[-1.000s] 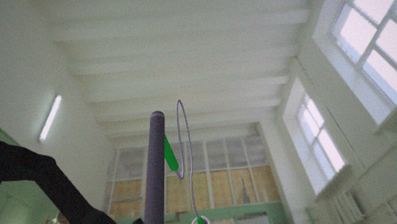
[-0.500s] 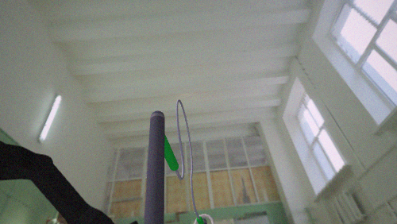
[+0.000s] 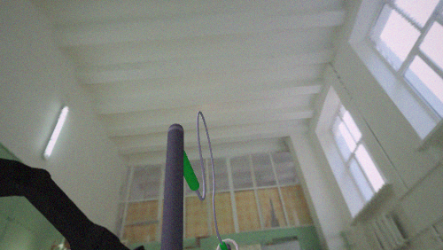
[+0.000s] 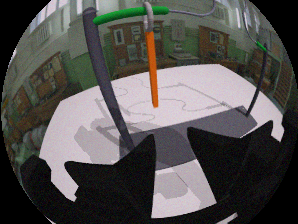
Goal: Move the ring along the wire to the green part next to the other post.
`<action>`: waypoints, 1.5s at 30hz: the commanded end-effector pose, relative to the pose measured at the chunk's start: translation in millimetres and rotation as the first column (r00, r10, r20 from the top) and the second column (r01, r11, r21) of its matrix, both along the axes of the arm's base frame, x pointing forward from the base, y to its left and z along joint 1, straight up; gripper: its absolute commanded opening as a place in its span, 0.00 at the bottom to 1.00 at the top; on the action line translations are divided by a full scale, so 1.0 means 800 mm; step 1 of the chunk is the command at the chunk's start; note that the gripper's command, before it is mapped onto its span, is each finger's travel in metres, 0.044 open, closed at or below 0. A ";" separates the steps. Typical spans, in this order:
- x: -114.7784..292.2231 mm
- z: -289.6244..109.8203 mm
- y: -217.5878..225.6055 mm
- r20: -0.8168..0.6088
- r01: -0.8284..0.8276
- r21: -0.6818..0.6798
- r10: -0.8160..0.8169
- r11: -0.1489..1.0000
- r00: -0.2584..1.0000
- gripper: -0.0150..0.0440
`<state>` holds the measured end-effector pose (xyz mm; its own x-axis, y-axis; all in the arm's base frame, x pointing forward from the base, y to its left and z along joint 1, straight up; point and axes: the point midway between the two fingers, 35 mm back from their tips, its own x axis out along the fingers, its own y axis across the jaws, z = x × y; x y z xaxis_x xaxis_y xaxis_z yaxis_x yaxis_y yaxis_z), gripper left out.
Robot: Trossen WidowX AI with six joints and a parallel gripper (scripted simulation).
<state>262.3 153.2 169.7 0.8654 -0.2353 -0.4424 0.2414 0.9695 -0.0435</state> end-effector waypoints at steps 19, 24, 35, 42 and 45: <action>0.000 0.004 0.001 0.008 0.003 0.007 -0.003 1.000 1.000 0.53; -0.009 0.005 0.004 -0.001 0.000 0.004 0.000 1.000 1.000 0.61; -0.052 0.030 0.013 0.007 -0.003 0.001 0.003 1.000 1.000 1.00; -0.052 0.030 0.013 0.007 -0.003 0.001 0.003 1.000 1.000 1.00; -0.052 0.030 0.013 0.007 -0.003 0.001 0.003 1.000 1.000 1.00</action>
<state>220.5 162.9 190.7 0.8665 -0.2333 -0.4413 0.2359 0.9705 -0.0499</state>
